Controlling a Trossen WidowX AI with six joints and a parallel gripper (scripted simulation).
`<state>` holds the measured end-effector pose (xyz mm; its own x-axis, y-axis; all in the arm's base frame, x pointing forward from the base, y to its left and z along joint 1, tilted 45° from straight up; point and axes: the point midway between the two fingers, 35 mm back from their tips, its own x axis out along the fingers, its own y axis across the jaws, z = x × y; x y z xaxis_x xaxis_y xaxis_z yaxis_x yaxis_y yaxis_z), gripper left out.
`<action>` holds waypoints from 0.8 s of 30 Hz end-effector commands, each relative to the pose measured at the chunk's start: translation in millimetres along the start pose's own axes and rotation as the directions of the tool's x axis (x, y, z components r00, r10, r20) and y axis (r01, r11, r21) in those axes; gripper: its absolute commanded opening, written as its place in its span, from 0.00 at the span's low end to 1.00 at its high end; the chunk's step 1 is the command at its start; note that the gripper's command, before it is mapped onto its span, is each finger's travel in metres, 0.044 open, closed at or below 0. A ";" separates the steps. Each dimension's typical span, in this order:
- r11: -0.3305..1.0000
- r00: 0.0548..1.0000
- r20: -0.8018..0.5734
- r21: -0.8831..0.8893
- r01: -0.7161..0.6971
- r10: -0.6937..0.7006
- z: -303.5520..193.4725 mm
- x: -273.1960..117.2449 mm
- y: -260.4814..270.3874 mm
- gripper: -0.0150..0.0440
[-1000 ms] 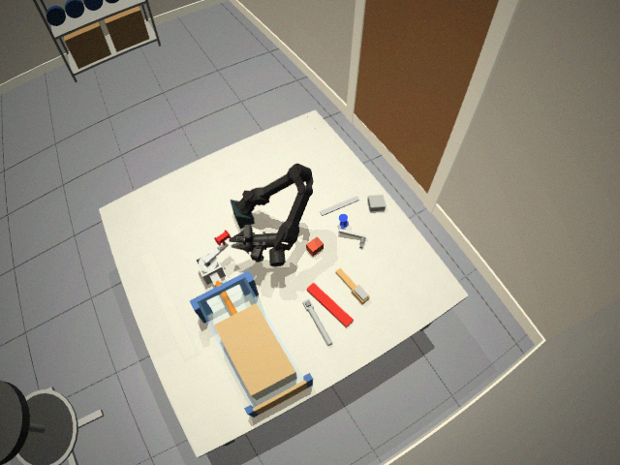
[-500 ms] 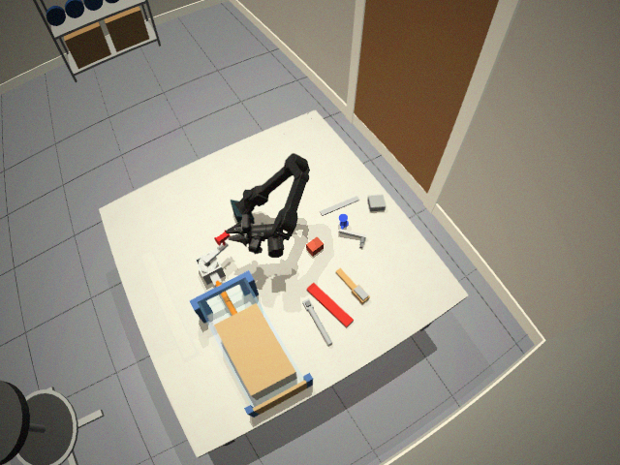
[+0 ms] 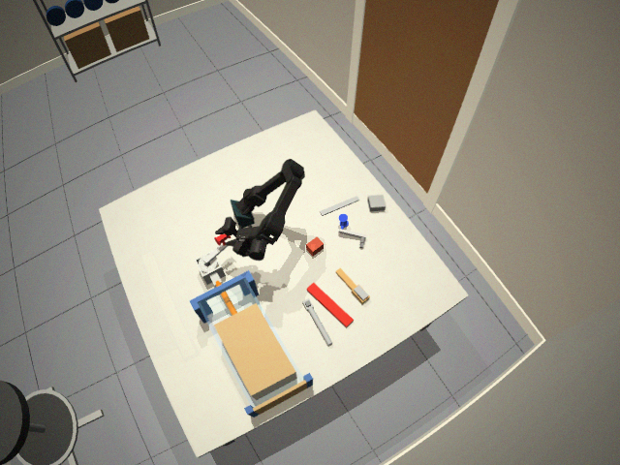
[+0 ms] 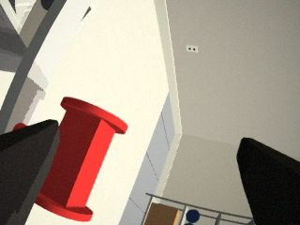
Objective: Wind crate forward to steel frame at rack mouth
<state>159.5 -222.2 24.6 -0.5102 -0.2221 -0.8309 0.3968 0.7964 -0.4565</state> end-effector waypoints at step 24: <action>0.323 0.371 -0.032 0.567 -0.758 0.928 20.0 81.0 15.9 1.00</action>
<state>136.5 -255.9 -43.1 0.1587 0.6589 -0.7353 0.9461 0.1114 0.3040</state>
